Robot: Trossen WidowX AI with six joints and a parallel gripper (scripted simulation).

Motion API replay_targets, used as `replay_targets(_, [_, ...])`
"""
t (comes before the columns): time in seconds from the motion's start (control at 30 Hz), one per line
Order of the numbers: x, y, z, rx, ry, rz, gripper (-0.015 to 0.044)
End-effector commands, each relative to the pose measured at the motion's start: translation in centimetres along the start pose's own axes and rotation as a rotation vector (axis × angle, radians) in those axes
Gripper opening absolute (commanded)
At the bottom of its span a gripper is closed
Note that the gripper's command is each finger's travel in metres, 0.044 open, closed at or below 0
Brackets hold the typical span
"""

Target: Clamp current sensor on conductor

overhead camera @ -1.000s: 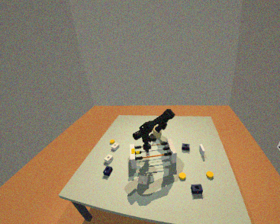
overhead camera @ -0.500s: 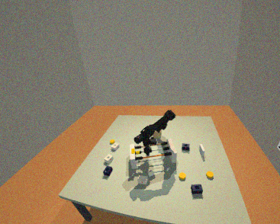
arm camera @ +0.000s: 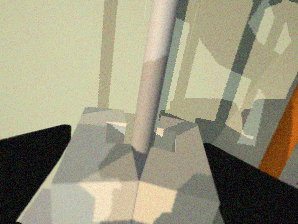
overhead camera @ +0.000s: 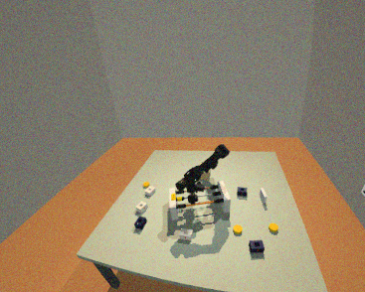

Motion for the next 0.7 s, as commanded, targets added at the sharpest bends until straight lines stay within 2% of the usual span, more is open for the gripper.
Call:
replay_targets(0.0, [0.02, 0.01, 0.52, -0.003, -0.006, 0.005, 0.044])
replay_targets(0.67, [0.0, 0.01, 0.15, 0.0, 0.0, 0.0, 0.0307])
Point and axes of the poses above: the point midway between the two fingers, 35 mm back from their tips, its own z axis out along the fingers, its own x axis across the jaws, y = z × x, the point moved 4 cm from there along -z, back along the fingers, and after that the axes turned 9 degrees about -z, right-handed, at the moved point
